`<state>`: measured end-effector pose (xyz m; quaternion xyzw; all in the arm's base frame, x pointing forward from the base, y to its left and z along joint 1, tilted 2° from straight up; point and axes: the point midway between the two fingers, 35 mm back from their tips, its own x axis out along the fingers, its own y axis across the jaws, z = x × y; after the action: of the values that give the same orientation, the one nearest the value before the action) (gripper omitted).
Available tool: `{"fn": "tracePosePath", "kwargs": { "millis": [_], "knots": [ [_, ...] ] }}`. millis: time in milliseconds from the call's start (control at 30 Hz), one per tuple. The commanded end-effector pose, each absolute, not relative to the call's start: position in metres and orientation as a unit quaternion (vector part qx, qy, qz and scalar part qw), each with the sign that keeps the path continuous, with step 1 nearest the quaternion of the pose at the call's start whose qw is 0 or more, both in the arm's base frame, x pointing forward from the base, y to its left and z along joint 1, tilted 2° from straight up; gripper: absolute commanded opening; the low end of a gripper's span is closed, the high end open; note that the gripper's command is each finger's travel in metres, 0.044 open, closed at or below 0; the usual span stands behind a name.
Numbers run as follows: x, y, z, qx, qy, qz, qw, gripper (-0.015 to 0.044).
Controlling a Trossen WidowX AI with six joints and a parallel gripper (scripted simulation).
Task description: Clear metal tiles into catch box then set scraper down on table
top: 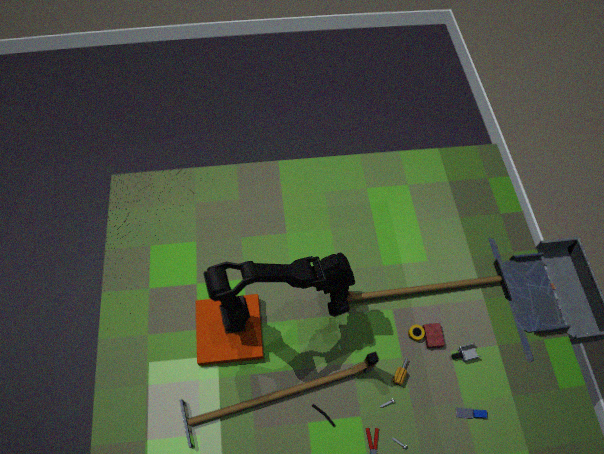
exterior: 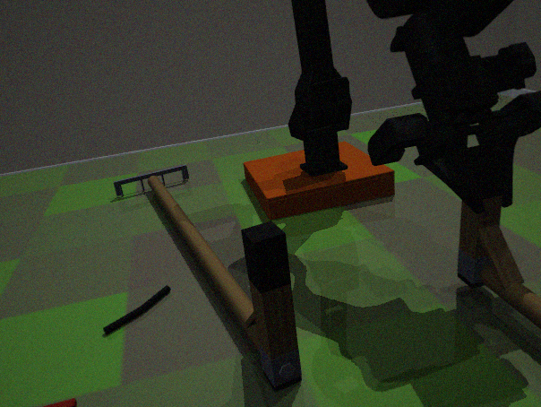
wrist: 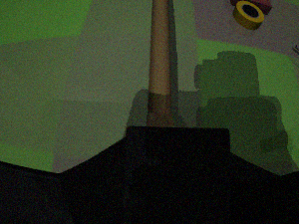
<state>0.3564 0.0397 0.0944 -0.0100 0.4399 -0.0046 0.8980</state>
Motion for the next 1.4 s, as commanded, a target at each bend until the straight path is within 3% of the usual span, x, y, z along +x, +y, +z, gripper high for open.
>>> {"fn": "tracePosePath", "kwargs": {
  "millis": [0, 1367],
  "knots": [
    [0.354, 0.039, 0.099, -0.008, 0.431, -0.006, 0.902, 0.0],
    [0.325, 0.014, 0.09, -0.007, 0.433, -0.012, 0.902, 0.0]
  ]
}}
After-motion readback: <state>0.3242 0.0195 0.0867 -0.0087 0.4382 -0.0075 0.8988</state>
